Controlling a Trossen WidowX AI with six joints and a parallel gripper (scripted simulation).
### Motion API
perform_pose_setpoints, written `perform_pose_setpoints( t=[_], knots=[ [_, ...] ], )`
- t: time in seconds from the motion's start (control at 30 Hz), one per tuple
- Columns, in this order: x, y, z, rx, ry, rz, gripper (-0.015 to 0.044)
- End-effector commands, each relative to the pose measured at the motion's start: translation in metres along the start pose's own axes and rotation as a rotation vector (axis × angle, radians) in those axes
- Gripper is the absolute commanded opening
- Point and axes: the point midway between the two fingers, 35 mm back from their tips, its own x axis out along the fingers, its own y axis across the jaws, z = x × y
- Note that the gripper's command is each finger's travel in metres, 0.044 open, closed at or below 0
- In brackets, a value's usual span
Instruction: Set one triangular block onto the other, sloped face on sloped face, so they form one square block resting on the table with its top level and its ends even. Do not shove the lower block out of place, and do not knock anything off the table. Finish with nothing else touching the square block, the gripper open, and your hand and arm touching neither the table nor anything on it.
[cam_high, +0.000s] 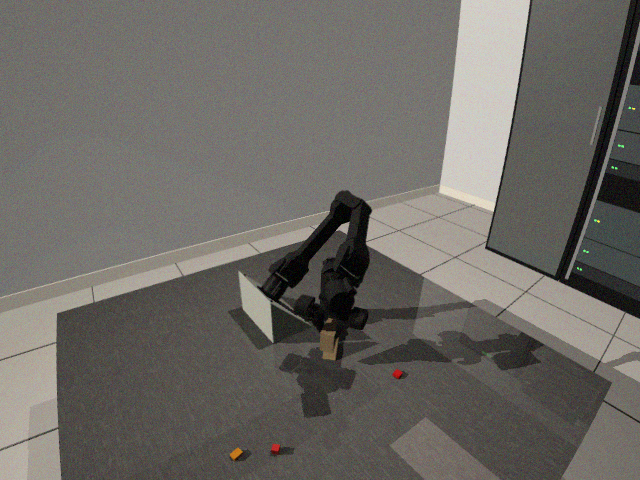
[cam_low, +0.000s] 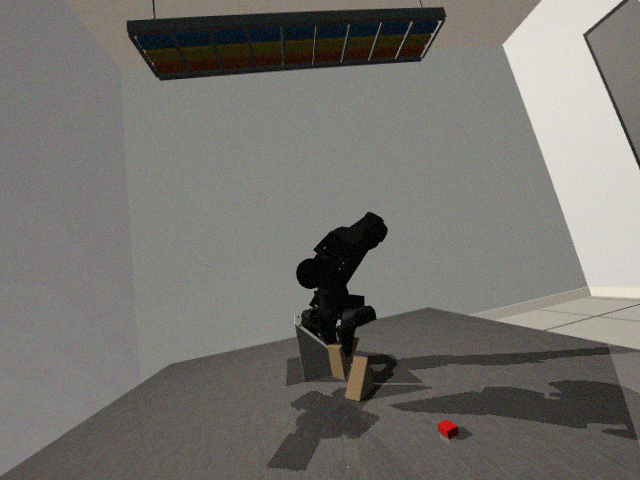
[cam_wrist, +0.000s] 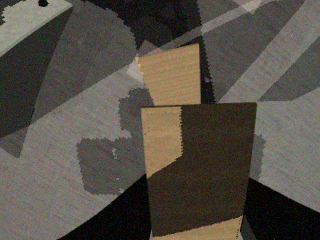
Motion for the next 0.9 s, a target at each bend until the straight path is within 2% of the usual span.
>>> perform_pose_setpoints(
  t=[0.0, 0.27, 0.53, 0.87],
  knots=[
    [0.002, -0.001, 0.002, -0.137, -0.003, -0.001, 0.0],
    [0.003, -0.001, 0.002, -0.186, -0.003, -0.001, 0.0],
    [0.03, 0.001, 0.013, -0.186, -0.005, -0.002, 0.0],
    [0.03, 0.001, 0.012, -0.188, 0.003, -0.012, 0.0]
  ],
)
